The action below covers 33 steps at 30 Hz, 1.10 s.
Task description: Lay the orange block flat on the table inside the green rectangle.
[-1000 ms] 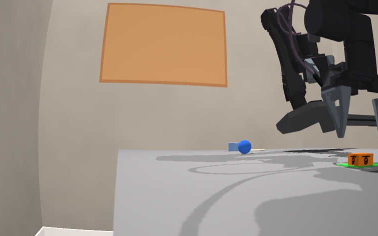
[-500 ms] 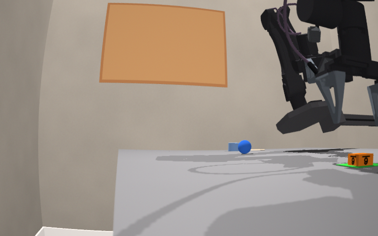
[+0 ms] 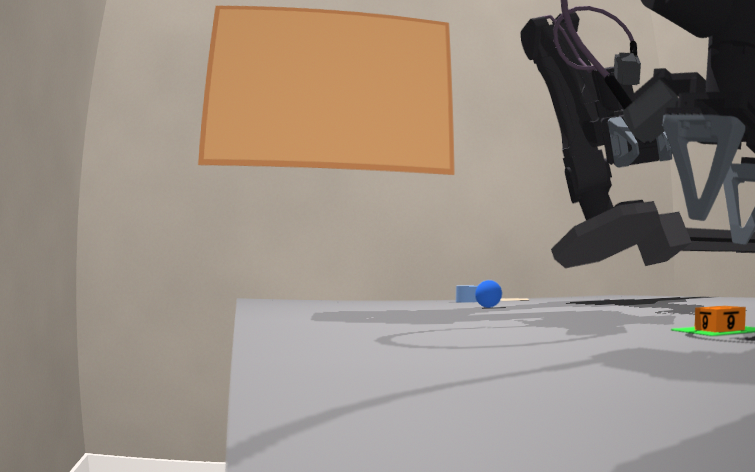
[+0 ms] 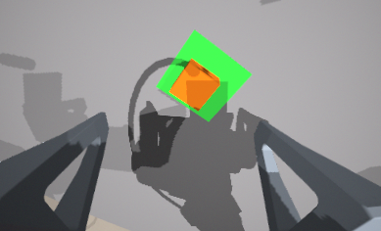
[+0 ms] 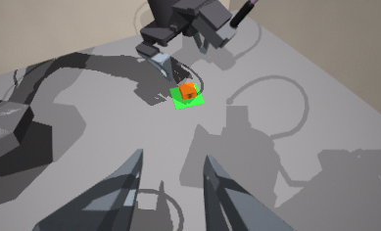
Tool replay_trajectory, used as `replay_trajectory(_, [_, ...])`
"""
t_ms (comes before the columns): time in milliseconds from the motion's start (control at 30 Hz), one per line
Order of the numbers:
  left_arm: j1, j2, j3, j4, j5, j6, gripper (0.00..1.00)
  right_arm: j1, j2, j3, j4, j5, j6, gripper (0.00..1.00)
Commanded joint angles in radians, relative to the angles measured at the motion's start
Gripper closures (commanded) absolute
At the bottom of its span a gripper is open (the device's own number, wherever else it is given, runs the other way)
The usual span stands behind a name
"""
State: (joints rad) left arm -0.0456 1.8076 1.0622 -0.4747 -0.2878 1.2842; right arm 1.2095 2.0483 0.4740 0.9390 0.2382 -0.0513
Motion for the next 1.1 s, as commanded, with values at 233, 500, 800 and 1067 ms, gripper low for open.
replay_trajectory(233, [0.006,-0.142,-0.181,0.275,0.049,-0.348,0.0,0.01,-0.002,-0.003,0.016,-0.005,-0.002,0.54])
replay_trajectory(500, [-0.01,-0.227,-0.329,0.467,0.013,-0.599,0.0,0.01,-0.002,-0.003,0.016,-0.005,-0.002,0.54])
replay_trajectory(800, [-0.042,-0.275,-0.45,0.659,-0.063,-0.865,0.0,0.01,-0.002,-0.003,0.016,-0.005,-0.002,0.54])
replay_trajectory(1067, [-0.102,-0.262,-0.547,0.81,-0.172,-1.076,0.0,0.01,-0.002,-0.003,0.016,-0.005,-0.002,0.54])
